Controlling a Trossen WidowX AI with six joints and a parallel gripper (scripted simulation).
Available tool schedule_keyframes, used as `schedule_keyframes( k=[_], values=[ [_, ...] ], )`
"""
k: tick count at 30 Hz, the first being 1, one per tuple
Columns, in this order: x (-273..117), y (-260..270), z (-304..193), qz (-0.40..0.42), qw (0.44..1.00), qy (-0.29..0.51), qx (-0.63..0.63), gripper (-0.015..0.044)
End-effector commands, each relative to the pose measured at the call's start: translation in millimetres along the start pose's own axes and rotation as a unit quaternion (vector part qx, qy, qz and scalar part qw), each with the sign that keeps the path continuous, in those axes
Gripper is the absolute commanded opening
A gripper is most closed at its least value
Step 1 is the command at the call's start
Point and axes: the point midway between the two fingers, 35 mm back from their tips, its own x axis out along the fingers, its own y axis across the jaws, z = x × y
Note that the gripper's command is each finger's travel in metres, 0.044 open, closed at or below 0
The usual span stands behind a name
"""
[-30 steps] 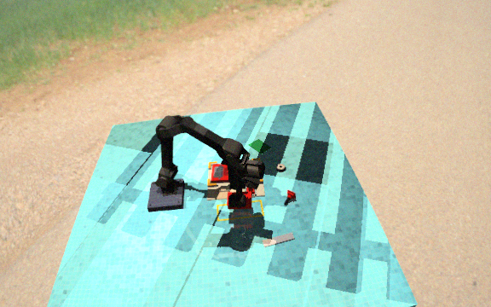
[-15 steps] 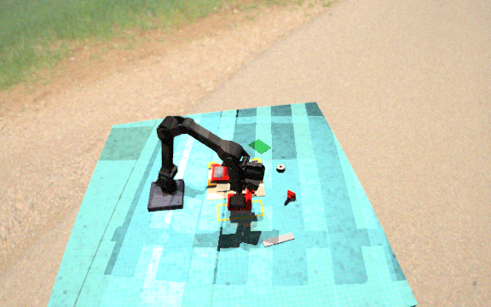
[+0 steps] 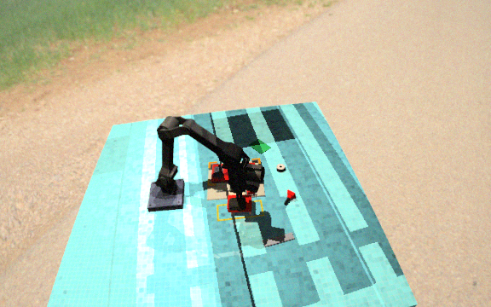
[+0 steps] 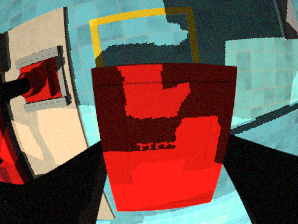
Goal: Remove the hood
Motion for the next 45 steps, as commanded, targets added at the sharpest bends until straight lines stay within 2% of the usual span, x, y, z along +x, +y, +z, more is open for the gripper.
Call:
schedule_keyframes(
  k=[1, 45],
  values=[
    [4, 0, -1, -0.001, 1.0, 0.002, -0.002, 0.0],
    [26, 0, -2, -0.001, 1.0, 0.002, -0.002, 0.0]
  ],
)
